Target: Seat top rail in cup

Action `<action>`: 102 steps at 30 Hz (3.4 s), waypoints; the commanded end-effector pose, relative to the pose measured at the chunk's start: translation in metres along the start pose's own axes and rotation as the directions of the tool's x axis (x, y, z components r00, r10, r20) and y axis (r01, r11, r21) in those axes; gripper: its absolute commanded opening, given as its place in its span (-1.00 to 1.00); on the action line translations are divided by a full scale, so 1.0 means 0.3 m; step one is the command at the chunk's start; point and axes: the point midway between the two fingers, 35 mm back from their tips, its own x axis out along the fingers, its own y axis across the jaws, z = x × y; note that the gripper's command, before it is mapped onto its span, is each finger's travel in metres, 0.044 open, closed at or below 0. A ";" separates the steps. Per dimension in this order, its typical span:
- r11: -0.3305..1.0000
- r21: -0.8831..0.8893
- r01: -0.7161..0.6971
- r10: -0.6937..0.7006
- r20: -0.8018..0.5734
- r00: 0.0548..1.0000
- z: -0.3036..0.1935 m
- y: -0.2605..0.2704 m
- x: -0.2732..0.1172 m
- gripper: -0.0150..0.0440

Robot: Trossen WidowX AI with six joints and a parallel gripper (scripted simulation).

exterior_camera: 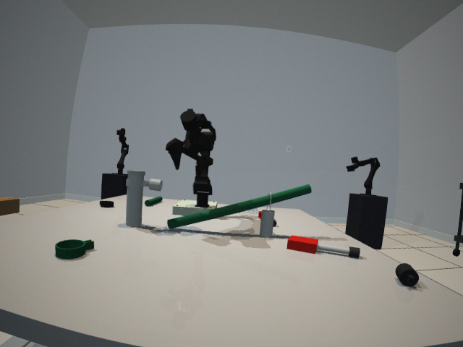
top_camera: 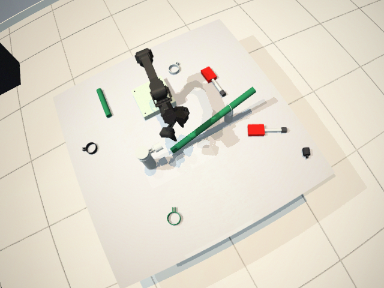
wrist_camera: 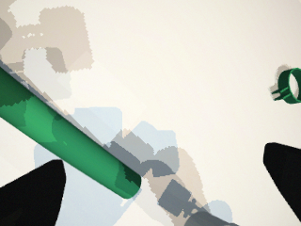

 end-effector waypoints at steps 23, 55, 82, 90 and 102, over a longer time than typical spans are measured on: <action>0.686 0.727 0.002 -0.002 -0.001 1.000 0.133 0.117 -0.155 1.00; -0.617 0.634 0.466 0.308 -0.350 0.884 0.095 0.257 0.182 1.00; -0.617 0.634 0.466 0.308 -0.351 0.884 0.030 0.314 0.351 1.00; -0.617 0.634 0.466 0.308 -0.351 0.884 0.016 0.327 0.391 1.00; -0.617 0.634 0.466 0.308 -0.351 0.884 -0.007 0.347 0.449 1.00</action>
